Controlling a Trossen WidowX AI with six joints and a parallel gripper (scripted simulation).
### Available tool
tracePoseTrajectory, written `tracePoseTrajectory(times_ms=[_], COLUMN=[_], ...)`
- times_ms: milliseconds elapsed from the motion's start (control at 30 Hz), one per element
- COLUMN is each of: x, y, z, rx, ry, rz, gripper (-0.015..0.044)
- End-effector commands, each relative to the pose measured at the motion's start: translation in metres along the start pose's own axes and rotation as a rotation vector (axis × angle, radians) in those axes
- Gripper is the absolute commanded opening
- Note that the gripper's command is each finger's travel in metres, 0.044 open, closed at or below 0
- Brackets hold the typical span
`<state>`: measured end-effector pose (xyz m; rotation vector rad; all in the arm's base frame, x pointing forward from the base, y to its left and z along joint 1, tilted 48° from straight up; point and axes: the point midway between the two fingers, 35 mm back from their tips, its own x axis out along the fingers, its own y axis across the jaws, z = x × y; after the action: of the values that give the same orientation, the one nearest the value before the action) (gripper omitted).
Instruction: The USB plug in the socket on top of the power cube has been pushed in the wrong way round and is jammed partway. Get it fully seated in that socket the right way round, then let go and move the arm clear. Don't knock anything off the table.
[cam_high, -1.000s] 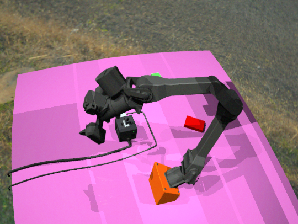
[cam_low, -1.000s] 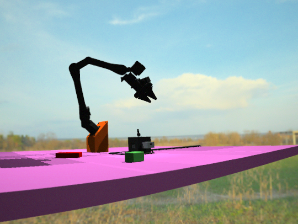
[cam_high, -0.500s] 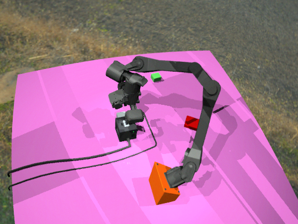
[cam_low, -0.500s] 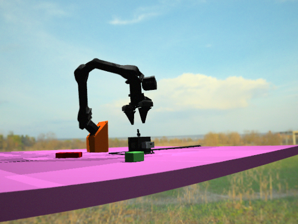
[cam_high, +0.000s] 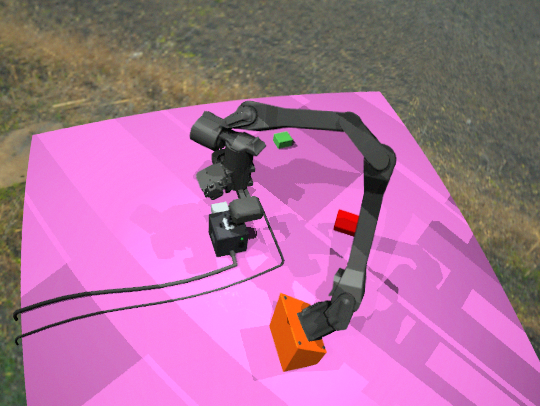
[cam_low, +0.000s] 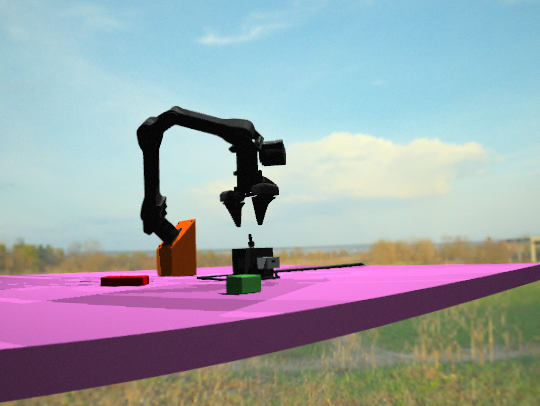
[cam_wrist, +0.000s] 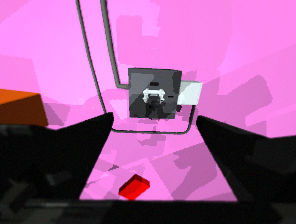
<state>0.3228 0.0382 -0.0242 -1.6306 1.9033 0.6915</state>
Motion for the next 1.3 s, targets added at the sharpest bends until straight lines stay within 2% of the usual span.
tracePoseTrajectory(times_ms=[0,1033,1267], x=[0.004,0.028,0.026], y=[-0.001,-0.001,-0.002], z=[0.001,0.001,0.001], rx=[-0.004,-0.004,0.002], ry=[0.004,0.005,0.0], rz=[-0.002,-0.002,-0.002], gripper=[0.044,0.044,0.0256])
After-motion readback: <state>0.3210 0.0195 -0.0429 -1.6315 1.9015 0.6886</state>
